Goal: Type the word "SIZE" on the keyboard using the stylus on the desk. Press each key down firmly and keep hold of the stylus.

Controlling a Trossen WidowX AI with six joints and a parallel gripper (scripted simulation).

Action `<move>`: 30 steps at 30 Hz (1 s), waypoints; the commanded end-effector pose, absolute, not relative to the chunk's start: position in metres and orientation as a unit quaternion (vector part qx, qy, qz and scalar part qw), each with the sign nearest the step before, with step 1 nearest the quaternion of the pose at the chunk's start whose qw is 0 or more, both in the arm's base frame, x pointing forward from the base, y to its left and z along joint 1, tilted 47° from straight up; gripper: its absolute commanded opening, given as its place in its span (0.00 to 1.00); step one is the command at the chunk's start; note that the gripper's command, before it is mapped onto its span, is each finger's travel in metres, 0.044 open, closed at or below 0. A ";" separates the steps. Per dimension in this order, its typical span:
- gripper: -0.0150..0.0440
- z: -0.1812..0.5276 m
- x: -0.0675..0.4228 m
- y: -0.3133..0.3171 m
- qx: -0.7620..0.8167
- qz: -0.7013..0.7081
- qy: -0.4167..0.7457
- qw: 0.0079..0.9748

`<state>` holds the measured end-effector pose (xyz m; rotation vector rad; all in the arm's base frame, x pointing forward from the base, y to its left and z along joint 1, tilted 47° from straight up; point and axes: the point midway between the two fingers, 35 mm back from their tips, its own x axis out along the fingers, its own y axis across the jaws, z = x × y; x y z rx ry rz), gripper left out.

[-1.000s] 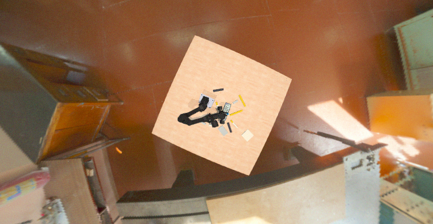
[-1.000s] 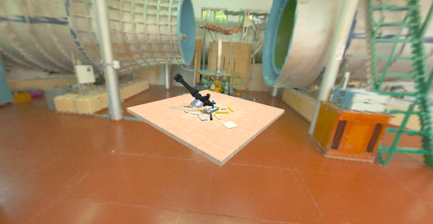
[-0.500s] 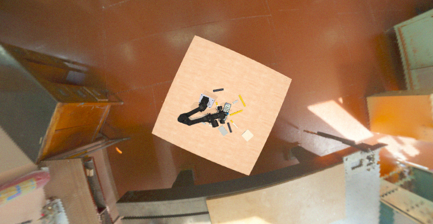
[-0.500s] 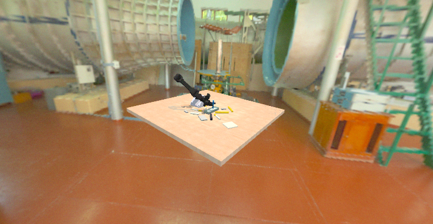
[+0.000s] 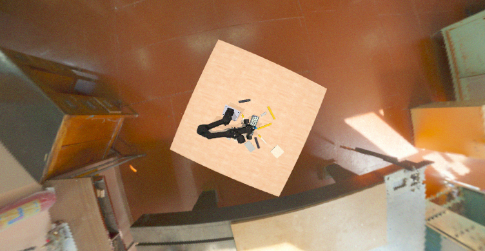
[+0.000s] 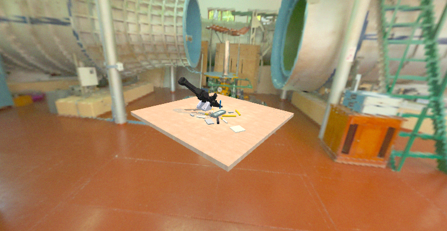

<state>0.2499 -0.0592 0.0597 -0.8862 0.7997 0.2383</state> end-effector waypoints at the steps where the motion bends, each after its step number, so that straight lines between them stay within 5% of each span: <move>1: 0.37 0.059 0.250 -0.059 -0.417 0.113 0.375 0.820; 5: 0.25 0.062 0.249 -0.061 -0.416 0.113 0.375 0.820; 30: 0.25 0.084 0.227 -0.097 -0.418 0.109 0.373 0.821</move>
